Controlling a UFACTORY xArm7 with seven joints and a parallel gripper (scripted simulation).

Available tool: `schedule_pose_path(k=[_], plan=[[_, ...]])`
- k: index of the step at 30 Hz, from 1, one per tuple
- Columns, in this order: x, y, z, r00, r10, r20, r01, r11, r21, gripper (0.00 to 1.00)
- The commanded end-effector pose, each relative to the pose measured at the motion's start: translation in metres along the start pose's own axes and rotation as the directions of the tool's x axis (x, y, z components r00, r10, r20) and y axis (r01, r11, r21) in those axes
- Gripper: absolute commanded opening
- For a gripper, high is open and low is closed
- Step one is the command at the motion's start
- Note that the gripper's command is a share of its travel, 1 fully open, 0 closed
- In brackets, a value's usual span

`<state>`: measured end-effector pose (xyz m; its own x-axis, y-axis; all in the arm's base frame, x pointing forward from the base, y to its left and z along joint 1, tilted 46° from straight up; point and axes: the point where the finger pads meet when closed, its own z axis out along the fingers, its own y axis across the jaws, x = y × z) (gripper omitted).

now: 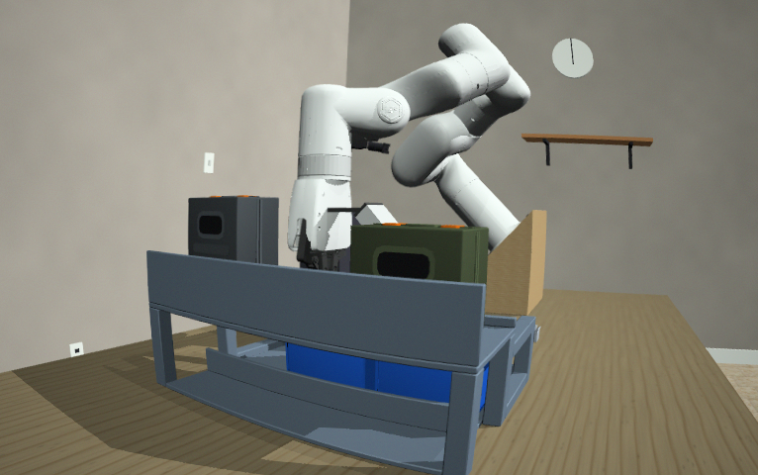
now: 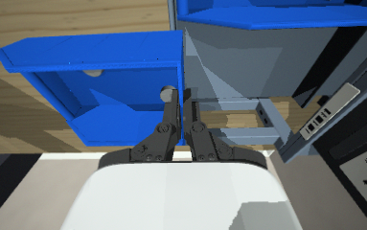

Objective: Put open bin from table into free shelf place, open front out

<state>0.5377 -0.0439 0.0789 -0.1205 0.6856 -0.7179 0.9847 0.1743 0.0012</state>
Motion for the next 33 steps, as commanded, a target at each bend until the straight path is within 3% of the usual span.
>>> schedule_pose_path(k=[1, 33], plan=[[-0.0002, 0.0077, -0.0023, 1.0, 0.0, 0.0, 0.0, 1.0, -0.005, 0.0], [-0.0002, 0.0176, -0.0015, 1.0, 0.0, 0.0, 0.0, 1.0, -0.005, 0.0]])
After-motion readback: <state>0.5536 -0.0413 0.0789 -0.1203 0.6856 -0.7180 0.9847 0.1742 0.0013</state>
